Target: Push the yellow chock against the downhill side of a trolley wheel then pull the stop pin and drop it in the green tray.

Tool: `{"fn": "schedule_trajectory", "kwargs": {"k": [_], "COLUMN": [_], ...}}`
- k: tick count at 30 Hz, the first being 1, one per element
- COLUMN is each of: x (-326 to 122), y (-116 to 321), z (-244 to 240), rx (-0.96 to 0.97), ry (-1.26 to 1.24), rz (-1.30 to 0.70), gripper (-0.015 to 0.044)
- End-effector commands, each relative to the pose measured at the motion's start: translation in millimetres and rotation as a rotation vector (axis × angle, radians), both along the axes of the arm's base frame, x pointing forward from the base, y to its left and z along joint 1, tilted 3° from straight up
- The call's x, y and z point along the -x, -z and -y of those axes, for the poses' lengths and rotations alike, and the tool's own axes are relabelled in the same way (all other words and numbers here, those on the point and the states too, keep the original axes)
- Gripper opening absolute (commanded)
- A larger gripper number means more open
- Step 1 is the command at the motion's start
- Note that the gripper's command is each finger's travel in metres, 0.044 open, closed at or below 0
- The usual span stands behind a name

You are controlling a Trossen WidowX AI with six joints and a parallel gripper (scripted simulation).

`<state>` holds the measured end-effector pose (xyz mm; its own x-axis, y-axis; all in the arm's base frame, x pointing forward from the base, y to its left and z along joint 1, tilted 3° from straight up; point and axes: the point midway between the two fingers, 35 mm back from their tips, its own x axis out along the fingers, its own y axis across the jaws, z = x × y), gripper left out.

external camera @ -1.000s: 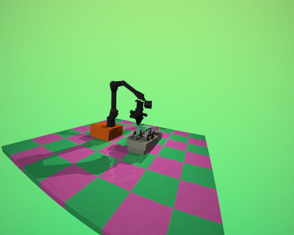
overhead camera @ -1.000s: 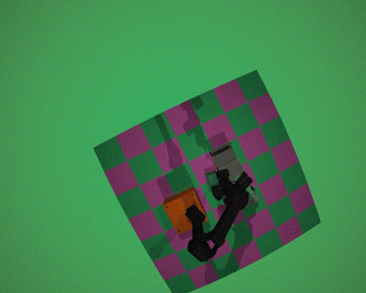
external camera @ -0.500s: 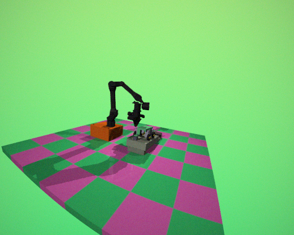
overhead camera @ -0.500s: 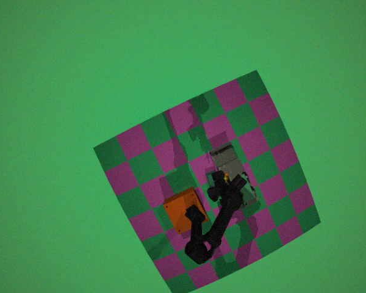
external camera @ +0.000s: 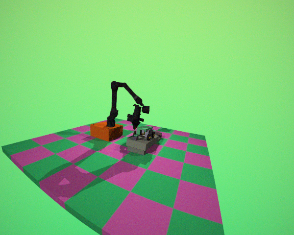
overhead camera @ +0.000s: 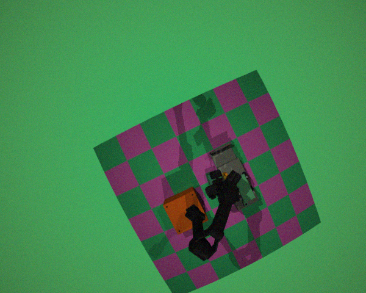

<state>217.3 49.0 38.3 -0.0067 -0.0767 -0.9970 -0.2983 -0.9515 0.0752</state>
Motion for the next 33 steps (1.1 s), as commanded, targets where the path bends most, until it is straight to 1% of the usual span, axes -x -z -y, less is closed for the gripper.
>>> {"fn": "schedule_trajectory", "kwargs": {"k": [1, 11, 16, 23, 33], "x": [2, 6, 6, 5, 5], "y": [13, 41, 43, 44, 46], "z": [5, 18, 19, 16, 10], "rx": [0.033, 0.035, 0.035, 0.035, 0.034], "ry": [0.004, 0.004, 0.004, 0.004, 0.004], "rz": [-0.006, -0.007, -0.007, -0.007, -0.007], "gripper": [0.0000, 0.0000, 0.0000, 0.0184, 0.0190]}}
